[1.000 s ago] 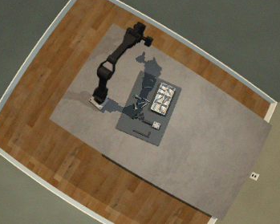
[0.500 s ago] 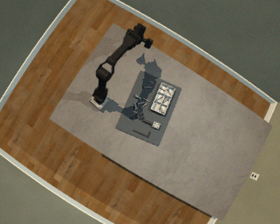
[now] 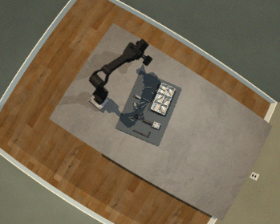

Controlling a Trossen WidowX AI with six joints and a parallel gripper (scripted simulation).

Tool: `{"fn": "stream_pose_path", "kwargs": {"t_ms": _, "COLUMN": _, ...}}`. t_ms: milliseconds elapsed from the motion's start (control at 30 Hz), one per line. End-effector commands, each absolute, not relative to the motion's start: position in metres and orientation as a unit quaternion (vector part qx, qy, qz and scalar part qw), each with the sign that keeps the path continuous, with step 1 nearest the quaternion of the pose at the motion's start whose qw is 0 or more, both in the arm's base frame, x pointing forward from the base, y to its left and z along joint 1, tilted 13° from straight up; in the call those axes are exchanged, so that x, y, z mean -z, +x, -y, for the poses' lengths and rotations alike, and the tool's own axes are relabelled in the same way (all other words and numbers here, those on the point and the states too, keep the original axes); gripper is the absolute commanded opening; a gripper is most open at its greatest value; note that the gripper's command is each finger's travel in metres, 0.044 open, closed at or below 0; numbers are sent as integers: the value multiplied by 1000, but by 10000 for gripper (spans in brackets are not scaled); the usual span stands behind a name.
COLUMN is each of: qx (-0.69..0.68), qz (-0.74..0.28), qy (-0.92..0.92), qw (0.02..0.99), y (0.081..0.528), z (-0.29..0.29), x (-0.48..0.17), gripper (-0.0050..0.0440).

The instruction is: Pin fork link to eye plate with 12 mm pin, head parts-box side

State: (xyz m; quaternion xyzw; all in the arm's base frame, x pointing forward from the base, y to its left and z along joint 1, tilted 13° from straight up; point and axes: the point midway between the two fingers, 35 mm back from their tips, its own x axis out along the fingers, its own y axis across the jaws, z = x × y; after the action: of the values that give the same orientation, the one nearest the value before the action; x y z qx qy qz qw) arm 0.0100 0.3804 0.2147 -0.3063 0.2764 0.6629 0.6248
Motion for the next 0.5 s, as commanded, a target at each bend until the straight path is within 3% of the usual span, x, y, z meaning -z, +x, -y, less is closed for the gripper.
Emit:
{"fn": "stream_pose_path", "kwargs": {"t_ms": 0, "qx": -637, "qz": -314, "qy": -299, "qw": 637, "y": 50, "z": -336, "x": -201, "gripper": 440}}
{"fn": "stream_pose_path", "kwargs": {"t_ms": 467, "qx": -554, "qz": -432, "qy": -294, "qw": 648, "y": 144, "z": -243, "x": -146, "gripper": 440}}
